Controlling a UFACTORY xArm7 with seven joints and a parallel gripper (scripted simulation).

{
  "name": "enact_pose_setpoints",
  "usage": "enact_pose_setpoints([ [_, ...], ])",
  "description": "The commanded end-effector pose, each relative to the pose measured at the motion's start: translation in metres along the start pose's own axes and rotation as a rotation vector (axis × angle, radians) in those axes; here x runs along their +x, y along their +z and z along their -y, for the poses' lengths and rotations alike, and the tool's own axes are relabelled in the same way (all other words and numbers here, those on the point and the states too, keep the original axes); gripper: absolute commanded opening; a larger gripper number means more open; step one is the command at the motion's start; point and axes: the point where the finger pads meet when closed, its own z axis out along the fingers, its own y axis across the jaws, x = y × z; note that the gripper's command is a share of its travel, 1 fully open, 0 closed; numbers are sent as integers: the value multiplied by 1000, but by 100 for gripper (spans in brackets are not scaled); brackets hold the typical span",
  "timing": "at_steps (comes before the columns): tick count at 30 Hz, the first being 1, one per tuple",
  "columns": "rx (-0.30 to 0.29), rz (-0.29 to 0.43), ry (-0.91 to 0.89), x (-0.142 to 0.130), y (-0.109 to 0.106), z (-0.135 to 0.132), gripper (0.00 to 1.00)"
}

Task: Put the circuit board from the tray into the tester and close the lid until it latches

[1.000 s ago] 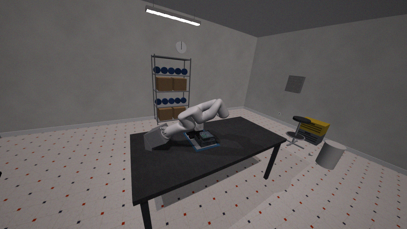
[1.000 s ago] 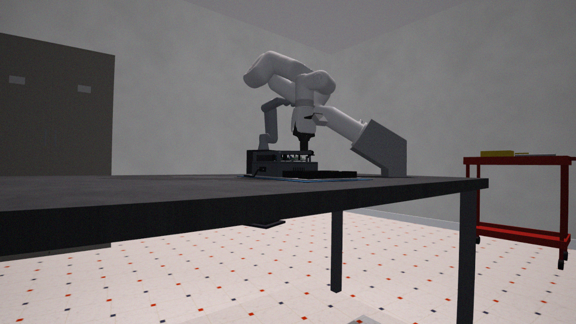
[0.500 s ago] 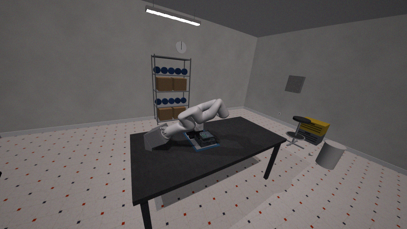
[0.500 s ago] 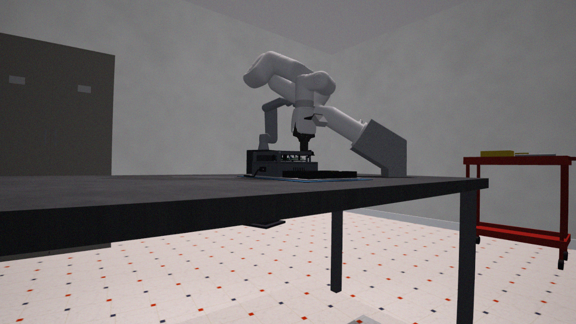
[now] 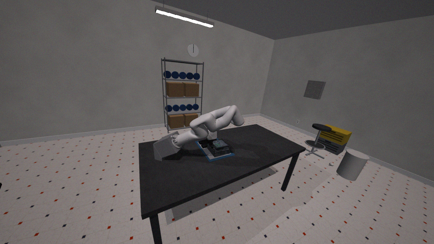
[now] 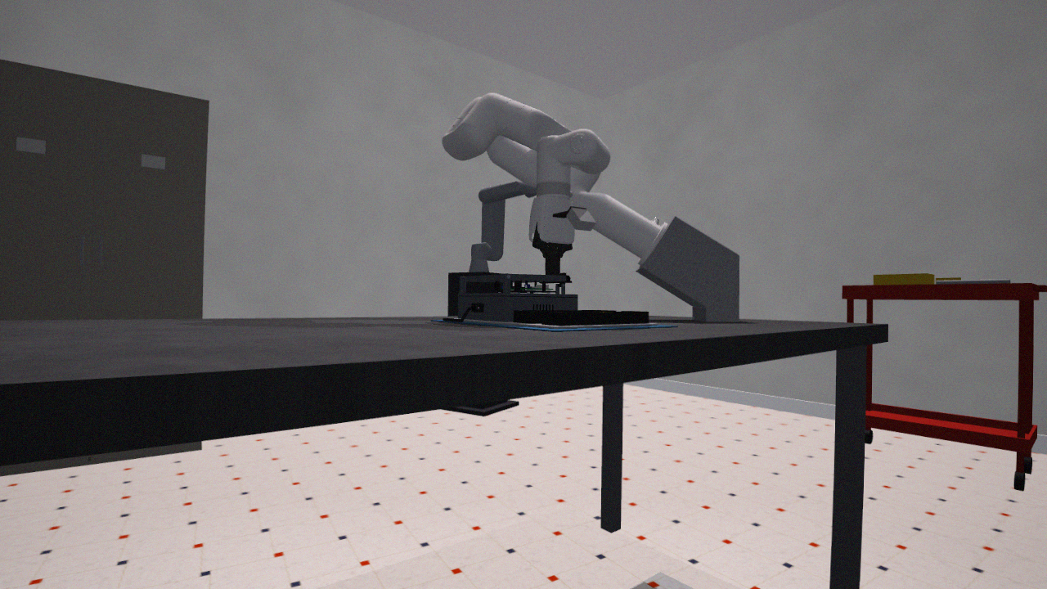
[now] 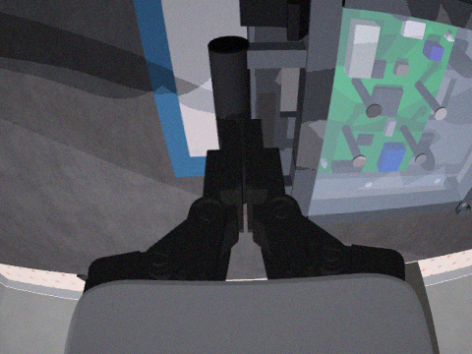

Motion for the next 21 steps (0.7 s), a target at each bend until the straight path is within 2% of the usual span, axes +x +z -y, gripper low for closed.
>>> enact_pose_setpoints([
  [1, -2, -2, 0, 1, 0, -1, 0],
  [21, -2, -2, 0, 1, 2, -1, 0],
])
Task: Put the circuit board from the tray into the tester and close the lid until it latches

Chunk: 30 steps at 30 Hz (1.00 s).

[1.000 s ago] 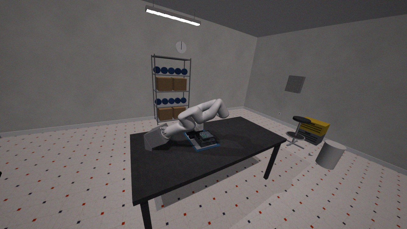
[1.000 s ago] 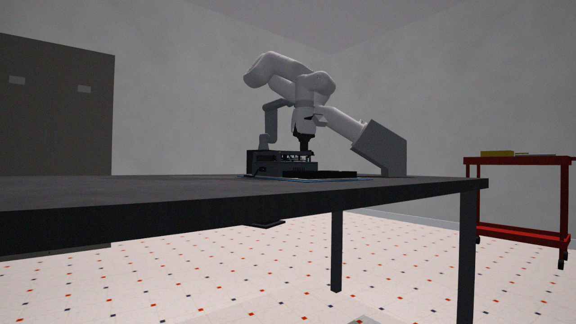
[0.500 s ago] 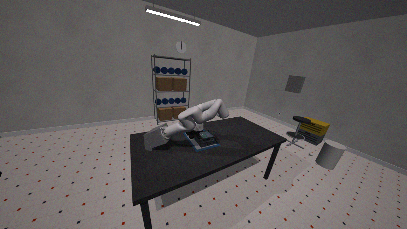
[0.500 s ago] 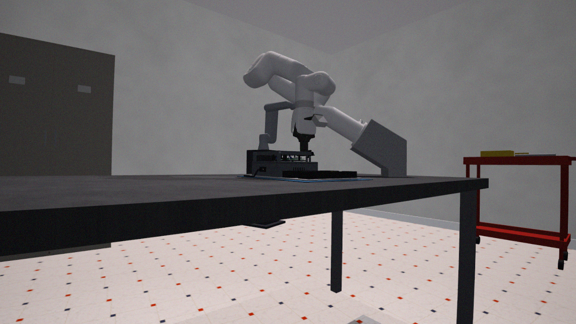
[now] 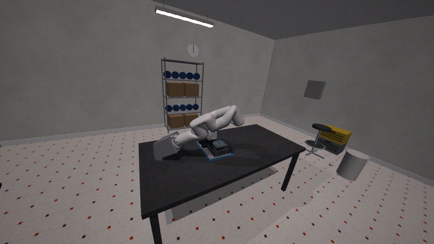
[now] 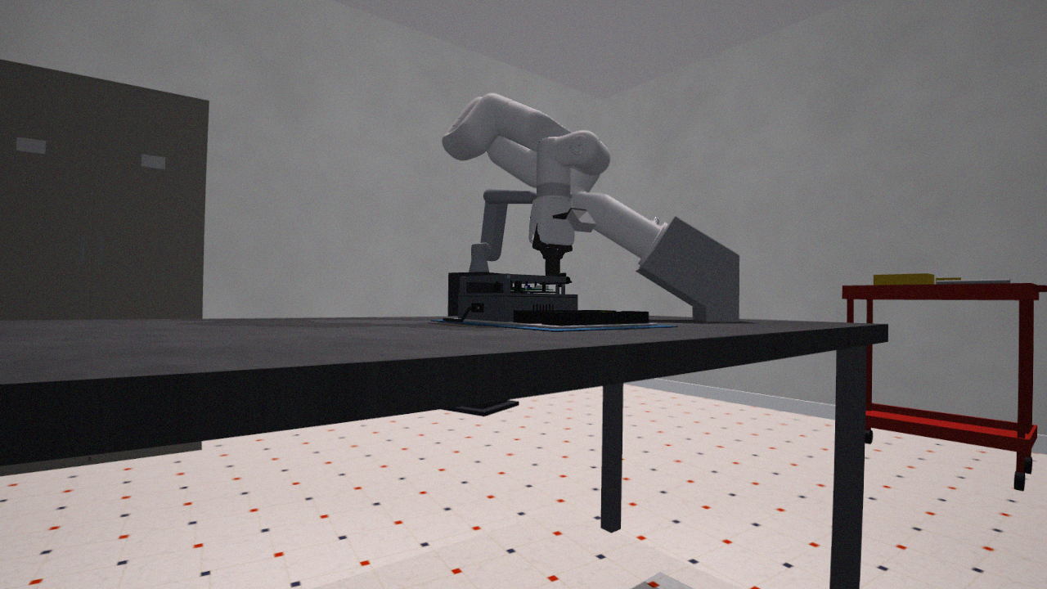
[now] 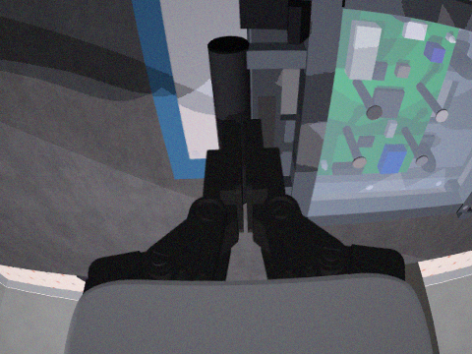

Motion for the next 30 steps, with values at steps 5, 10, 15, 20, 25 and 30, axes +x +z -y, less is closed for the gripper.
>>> enact_pose_setpoints([
  [5, -2, -2, 0, 1, 0, 0, 0],
  [10, -2, -2, 0, 1, -1, -1, 0],
  [15, -2, -2, 0, 1, -3, -1, 0],
  [20, -2, -2, 0, 1, -9, 0, 0],
  [25, -2, -2, 0, 1, -14, 0, 0],
  [30, -2, -2, 0, 1, -24, 0, 0],
])
